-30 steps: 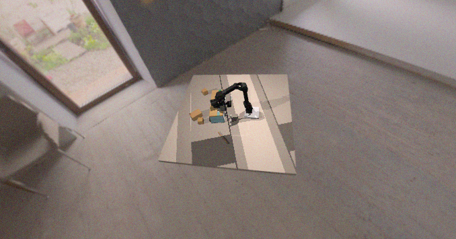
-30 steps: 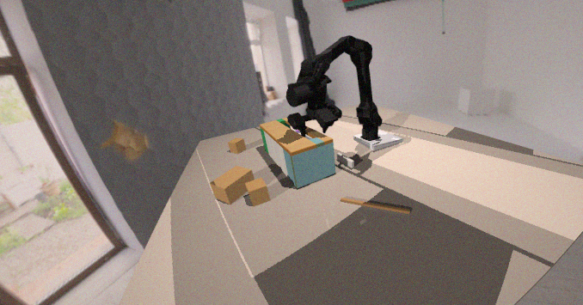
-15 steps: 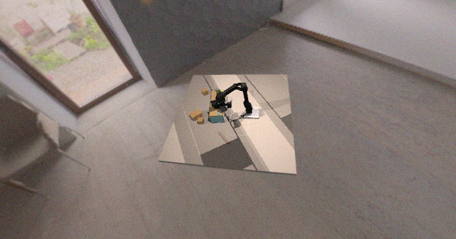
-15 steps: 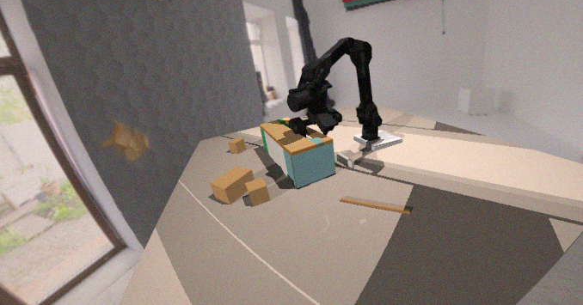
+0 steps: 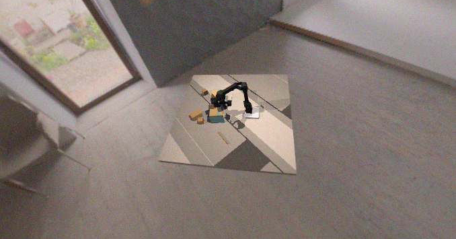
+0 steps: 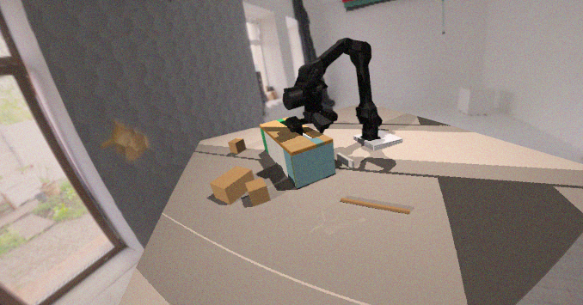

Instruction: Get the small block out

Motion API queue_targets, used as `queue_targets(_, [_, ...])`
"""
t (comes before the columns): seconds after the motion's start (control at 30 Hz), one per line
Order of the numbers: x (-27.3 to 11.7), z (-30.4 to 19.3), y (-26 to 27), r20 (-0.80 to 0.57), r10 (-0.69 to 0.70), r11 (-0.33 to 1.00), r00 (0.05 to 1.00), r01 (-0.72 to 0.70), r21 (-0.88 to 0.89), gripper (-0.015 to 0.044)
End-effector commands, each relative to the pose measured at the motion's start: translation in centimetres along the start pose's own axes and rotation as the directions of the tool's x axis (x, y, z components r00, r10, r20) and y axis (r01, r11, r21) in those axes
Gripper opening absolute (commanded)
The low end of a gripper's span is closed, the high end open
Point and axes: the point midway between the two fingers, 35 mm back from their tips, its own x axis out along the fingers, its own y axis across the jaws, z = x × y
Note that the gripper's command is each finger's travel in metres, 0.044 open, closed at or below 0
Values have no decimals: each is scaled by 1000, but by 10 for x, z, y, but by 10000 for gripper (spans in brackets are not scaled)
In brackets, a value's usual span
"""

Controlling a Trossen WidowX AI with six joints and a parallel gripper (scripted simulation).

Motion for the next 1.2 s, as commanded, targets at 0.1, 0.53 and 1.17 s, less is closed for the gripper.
queue_targets(0.1, [5, -15, 1, -5, -3, 1000, 1000, 3, -3, 400])
queue_targets(0.53, [13, -40, 1, -7, -3, 1000, 1000, 3, -3, 400])
queue_targets(1.17, [25, -76, 1, -10, -3, 1000, 1000, 3, -3, 400])
